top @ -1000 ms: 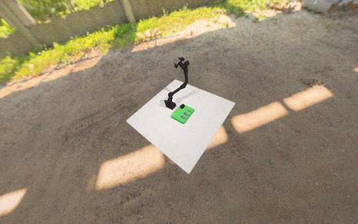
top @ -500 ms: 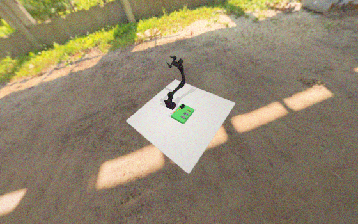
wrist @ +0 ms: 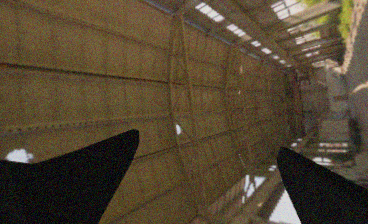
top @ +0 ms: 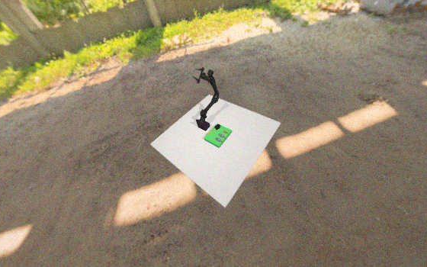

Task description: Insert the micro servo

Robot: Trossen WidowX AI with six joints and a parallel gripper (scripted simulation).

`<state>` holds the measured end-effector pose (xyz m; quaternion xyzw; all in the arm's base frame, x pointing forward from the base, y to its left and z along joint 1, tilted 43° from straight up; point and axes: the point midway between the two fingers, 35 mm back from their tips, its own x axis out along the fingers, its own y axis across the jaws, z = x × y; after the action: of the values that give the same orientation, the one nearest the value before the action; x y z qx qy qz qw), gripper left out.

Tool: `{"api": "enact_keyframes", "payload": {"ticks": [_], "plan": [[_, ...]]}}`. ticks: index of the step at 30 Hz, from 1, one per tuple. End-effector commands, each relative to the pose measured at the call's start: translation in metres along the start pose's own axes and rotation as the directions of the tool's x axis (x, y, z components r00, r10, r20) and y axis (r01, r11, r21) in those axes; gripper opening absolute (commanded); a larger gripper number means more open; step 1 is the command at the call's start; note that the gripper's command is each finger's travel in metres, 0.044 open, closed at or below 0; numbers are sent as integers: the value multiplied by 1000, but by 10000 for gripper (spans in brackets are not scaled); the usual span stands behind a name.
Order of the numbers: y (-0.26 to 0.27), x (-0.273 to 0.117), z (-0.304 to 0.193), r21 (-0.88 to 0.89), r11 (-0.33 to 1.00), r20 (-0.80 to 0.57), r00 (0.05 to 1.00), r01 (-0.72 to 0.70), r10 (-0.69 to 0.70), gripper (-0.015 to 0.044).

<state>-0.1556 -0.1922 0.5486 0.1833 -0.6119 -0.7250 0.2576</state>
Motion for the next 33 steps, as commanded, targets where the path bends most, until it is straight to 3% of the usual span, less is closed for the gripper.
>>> {"api": "enact_keyframes", "payload": {"ticks": [1,16,26,33], "plan": [[-8,4,-16,-29,999,-55,998,20,-22,440],[-54,3,-122,-169,981,-390,908,91,-152,440],[-97,-20,-193,-309,945,-585,762,108,-279,440],[-134,-50,-243,-413,905,-697,604,104,-387,440]]}}
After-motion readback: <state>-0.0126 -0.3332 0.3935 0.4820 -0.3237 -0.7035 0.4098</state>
